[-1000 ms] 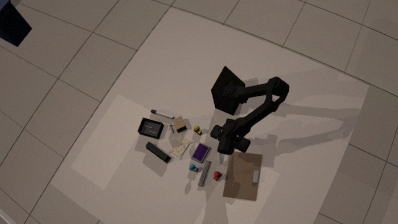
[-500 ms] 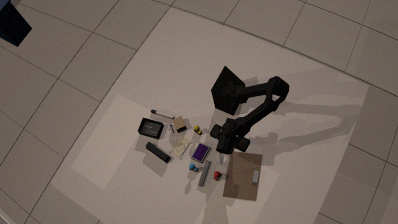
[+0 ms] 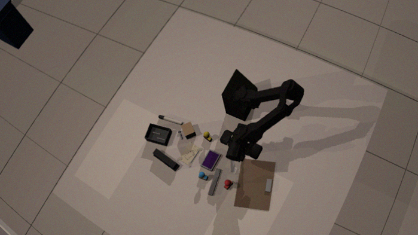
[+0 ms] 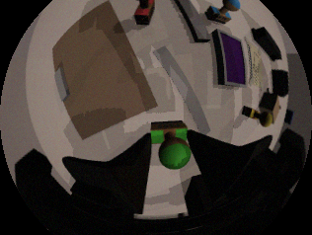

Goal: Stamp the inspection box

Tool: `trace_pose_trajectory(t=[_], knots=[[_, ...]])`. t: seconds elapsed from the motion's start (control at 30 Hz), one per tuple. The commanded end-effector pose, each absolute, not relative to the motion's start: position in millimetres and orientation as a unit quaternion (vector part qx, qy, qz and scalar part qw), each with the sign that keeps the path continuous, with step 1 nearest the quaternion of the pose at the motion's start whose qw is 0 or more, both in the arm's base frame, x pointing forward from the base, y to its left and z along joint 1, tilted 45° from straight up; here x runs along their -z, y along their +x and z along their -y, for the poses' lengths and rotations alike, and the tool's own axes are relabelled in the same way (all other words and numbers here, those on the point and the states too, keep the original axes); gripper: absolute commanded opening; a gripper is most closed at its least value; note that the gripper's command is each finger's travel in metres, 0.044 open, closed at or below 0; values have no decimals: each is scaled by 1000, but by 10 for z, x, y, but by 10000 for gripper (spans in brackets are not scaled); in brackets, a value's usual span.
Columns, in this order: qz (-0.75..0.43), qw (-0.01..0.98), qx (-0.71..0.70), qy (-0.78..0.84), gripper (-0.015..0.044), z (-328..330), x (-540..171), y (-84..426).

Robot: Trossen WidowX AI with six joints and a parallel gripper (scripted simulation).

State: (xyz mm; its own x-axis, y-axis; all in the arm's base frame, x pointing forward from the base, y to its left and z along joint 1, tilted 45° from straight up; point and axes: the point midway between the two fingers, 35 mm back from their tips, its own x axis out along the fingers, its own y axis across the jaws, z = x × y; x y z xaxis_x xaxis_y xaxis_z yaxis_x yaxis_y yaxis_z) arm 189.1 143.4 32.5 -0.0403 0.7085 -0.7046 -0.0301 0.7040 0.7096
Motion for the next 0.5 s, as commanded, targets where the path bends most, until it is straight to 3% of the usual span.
trace_pose_trajectory(t=[0.0,0.47], knots=[[-659,645,-289,256,0,-1416,-355,1913],[-659,646,-288,255,0,-1366,-396,1921]])
